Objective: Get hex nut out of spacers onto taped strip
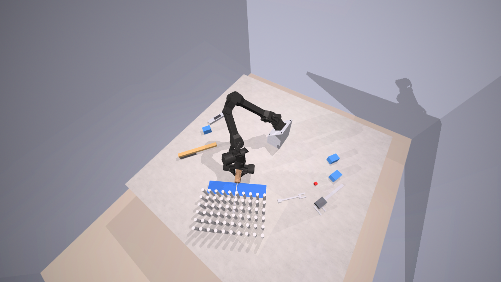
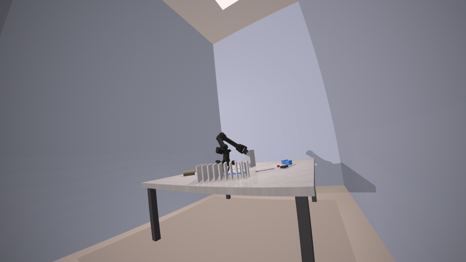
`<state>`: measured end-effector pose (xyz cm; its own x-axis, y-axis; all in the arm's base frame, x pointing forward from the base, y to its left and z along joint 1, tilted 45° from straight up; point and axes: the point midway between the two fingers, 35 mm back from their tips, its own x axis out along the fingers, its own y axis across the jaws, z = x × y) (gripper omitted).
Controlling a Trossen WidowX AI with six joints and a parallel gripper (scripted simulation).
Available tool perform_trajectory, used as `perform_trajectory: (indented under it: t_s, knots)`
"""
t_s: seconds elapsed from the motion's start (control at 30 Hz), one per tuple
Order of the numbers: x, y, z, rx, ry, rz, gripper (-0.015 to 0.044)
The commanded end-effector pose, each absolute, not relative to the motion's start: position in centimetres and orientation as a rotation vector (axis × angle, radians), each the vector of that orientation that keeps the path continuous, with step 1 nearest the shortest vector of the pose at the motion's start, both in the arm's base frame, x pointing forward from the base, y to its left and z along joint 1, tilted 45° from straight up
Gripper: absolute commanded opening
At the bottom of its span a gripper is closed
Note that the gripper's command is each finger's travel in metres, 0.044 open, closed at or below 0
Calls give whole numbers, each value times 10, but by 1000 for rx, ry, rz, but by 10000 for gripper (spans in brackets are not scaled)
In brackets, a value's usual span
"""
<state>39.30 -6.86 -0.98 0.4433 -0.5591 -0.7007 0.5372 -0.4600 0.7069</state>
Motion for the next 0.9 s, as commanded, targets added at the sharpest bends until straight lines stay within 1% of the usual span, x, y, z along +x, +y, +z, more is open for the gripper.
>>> perform_trajectory:
  t_s: [0.0,0.87]
  knots:
    - [390,-71,-7,1613,-20,-1263,0]
    - [376,-79,-2,1612,-20,-1264,0]
